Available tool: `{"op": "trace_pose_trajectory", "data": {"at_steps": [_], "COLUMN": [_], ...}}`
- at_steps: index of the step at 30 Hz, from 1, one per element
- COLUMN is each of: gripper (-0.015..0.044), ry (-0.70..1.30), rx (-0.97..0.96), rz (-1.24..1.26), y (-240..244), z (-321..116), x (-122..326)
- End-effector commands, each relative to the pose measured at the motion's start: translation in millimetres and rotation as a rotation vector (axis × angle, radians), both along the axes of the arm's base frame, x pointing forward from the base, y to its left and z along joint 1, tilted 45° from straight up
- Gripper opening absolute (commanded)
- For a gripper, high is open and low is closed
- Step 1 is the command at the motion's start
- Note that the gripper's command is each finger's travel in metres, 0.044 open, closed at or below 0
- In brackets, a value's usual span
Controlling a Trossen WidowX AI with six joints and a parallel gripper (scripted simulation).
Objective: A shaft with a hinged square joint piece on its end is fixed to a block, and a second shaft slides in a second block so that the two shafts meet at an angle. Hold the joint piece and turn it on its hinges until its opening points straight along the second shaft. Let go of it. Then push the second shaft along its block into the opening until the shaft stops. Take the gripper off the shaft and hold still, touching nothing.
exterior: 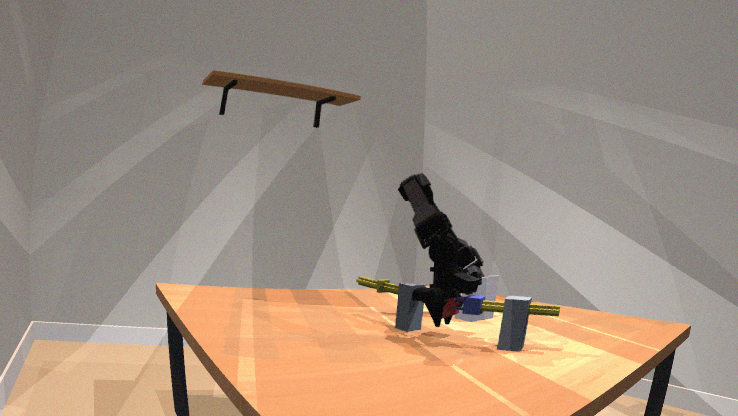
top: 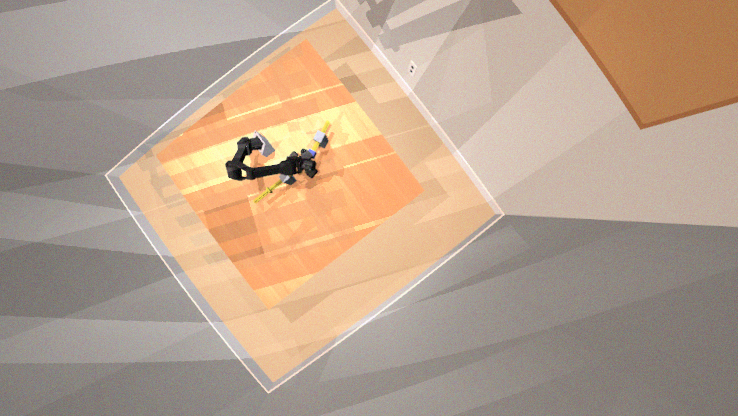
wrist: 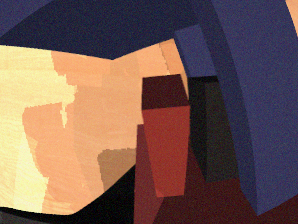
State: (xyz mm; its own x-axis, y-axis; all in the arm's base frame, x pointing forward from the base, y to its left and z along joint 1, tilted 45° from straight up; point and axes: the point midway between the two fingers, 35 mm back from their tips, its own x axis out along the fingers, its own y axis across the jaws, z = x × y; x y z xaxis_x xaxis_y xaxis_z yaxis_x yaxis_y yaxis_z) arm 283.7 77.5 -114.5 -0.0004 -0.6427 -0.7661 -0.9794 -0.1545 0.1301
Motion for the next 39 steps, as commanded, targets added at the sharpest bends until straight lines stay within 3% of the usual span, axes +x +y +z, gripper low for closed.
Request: {"op": "trace_pose_trajectory", "data": {"at_steps": [1, 12, 39], "gripper": [0.0000, 0.0000, 0.0000], "ry": [-0.031, -0.102, -0.098], "rx": [-0.067, -0.244, -0.272], "rz": [-0.015, -0.058, -0.050], "y": [1, 4, 4], "z": [3, 12, 15], "x": [-1, -5, -4]}}
